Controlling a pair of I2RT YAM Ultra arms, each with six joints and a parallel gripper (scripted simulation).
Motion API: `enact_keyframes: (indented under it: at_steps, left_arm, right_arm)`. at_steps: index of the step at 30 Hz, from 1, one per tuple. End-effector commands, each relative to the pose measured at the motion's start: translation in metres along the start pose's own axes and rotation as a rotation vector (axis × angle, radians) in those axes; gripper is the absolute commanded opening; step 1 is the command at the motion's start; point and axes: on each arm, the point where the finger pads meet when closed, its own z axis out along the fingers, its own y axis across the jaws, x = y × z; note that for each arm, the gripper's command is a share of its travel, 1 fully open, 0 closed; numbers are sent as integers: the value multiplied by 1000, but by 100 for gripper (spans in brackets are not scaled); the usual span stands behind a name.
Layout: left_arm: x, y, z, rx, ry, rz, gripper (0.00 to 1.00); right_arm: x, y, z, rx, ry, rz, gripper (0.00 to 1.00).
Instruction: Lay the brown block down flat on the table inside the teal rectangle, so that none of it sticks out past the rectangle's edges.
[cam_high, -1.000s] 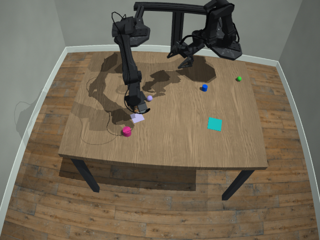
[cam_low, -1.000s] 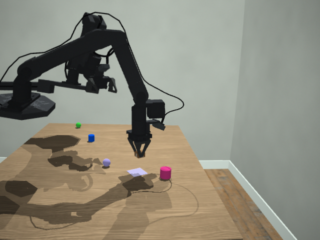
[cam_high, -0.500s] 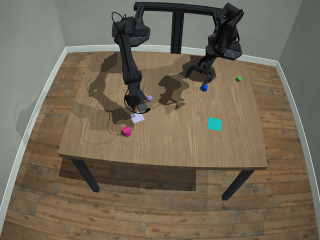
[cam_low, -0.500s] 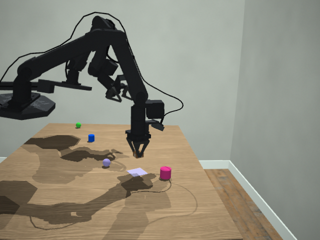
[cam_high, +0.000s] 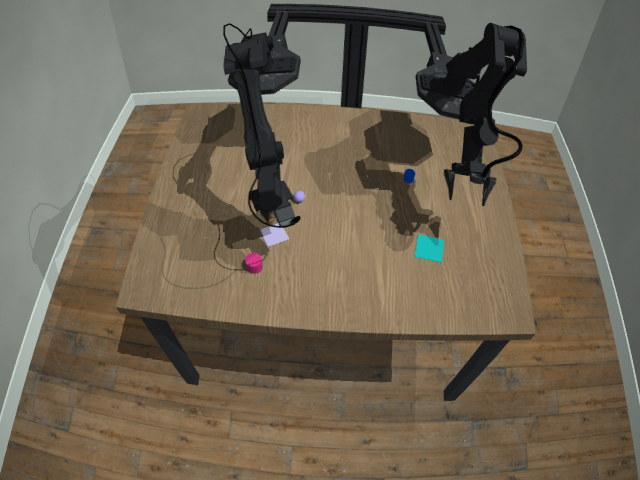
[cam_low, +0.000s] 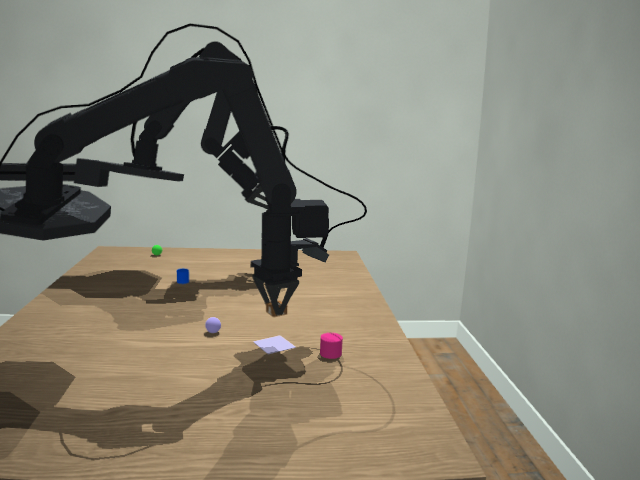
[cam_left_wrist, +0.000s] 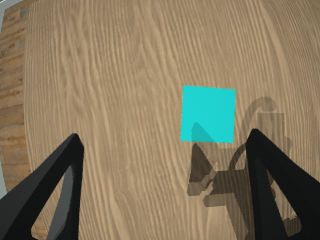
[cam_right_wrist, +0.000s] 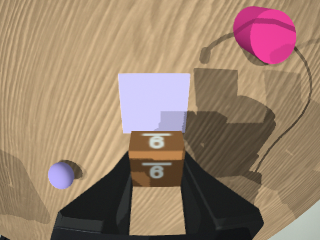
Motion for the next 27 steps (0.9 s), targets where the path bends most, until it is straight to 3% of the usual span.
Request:
enact_keyframes:
  at_steps: [1,10,19,27]
  left_arm:
    - [-6,13,2,12,4,0,100]
    - [4,54,-1,-68,25,-61,100]
    - [0,53,-1,-68,11,-56,100]
    - [9,52,-2,-71,33,-66,100]
  right_arm:
    - [-3,0,-3,3,-6,0,27]
    - [-3,0,-3,3,-6,0,27]
    - [-5,13,-11,23,-26,66,27]
    - [27,120,-59,14,30,81,27]
